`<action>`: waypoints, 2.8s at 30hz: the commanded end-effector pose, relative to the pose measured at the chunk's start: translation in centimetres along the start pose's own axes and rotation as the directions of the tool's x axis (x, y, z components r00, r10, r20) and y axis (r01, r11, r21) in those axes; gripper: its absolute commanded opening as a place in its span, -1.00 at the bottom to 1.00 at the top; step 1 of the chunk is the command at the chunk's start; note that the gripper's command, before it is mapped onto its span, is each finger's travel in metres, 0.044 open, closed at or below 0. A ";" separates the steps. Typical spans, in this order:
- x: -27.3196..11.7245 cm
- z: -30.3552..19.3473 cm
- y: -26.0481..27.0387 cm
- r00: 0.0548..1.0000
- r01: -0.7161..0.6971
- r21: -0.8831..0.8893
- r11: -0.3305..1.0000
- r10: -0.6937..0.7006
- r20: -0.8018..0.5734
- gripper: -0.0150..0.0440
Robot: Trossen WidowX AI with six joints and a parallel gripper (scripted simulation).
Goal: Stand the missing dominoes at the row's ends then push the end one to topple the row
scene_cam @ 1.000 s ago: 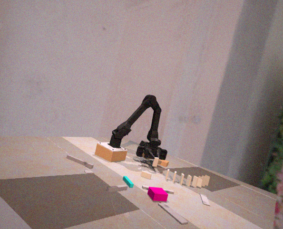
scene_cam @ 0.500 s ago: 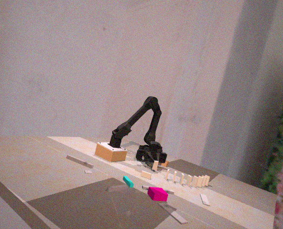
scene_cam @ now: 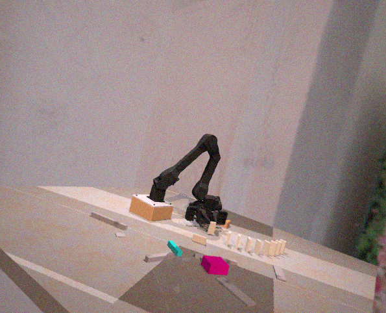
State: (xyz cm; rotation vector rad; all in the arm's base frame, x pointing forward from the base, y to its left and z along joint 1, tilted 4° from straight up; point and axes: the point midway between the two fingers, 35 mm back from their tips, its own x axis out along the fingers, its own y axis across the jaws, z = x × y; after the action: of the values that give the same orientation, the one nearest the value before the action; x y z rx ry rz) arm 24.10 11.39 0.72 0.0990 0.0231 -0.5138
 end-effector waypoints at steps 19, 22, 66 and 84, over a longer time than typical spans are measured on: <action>0.2 -0.2 -0.5 1.000 0.006 -0.025 1.000 -0.006 0.010 0.32; 0.2 -0.2 -0.5 1.000 0.006 -0.025 1.000 -0.006 0.010 0.58; 2.3 9.1 0.1 0.110 -0.001 -0.022 1.000 -0.022 -0.994 1.00; 3.1 2.1 -0.1 0.110 -0.001 -0.023 1.000 -0.023 -0.994 1.00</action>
State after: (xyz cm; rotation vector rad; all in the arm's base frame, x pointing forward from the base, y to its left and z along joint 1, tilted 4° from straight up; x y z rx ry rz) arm 26.97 9.62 3.35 0.4422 1.4381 -0.3616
